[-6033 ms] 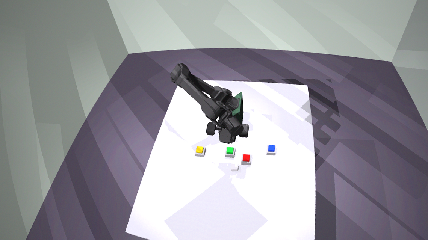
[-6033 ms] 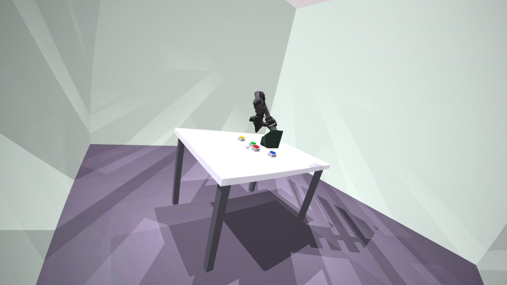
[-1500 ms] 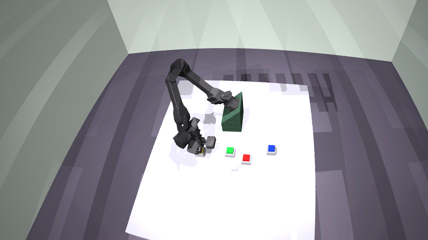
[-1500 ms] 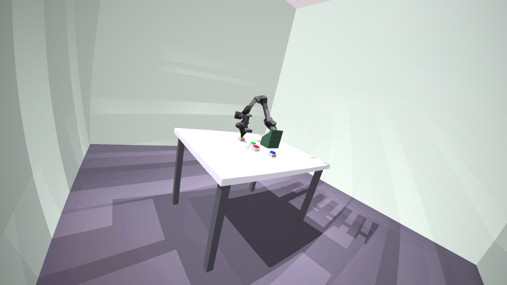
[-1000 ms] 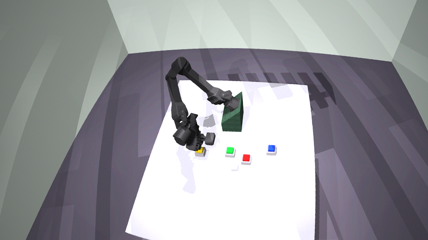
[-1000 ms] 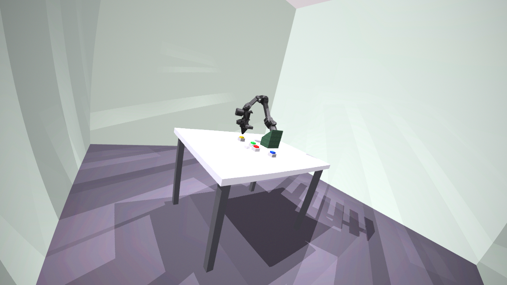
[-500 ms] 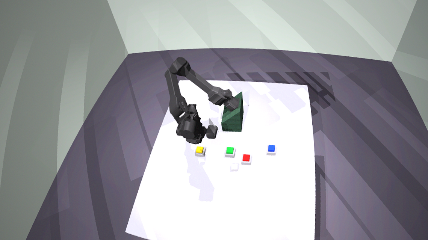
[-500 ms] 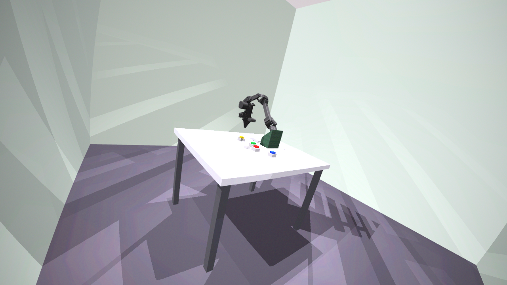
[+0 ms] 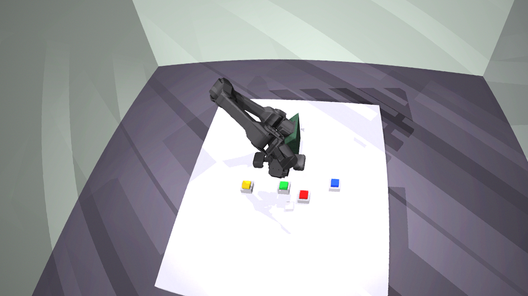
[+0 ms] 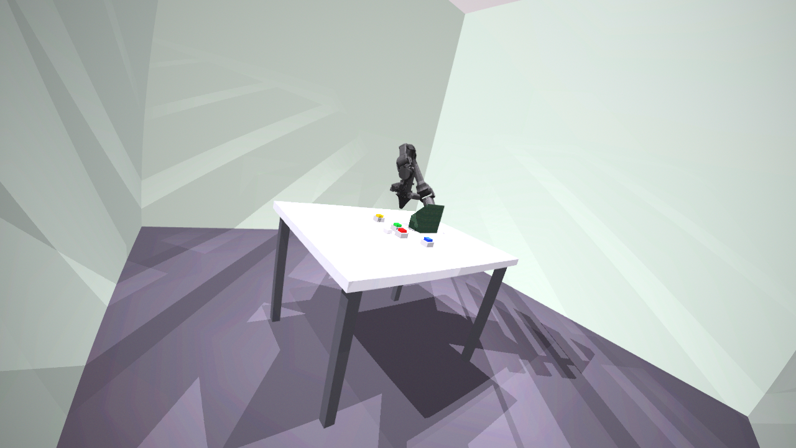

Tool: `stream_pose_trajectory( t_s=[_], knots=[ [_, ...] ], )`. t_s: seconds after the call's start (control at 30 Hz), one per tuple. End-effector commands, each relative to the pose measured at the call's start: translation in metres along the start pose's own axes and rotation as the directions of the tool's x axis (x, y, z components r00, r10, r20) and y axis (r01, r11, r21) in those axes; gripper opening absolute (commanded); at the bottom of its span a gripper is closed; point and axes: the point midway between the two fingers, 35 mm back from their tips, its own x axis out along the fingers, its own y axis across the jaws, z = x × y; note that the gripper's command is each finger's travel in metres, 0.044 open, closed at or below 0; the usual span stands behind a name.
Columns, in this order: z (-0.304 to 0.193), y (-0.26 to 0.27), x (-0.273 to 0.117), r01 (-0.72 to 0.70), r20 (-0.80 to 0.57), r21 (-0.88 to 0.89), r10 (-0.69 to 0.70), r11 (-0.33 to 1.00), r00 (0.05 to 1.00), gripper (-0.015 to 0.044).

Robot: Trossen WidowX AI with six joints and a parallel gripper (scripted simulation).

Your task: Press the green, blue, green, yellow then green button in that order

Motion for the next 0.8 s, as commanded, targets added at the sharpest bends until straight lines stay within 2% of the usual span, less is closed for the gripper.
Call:
stream_pose_trajectory(
  t_s=[0.0, 0.1, 0.77],
  knots=[
    [-0.004, 0.001, 0.036, 0.010, -0.014, -0.003, -0.010, 1.000, 1.000, 0.0020],
    [-0.006, -0.001, 0.058, 0.014, -0.015, -0.003, -0.014, 1.000, 1.000, 0.0020],
    [-0.006, -0.001, 0.083, 0.015, -0.015, -0.003, -0.015, 1.000, 1.000, 0.0020]
  ],
)
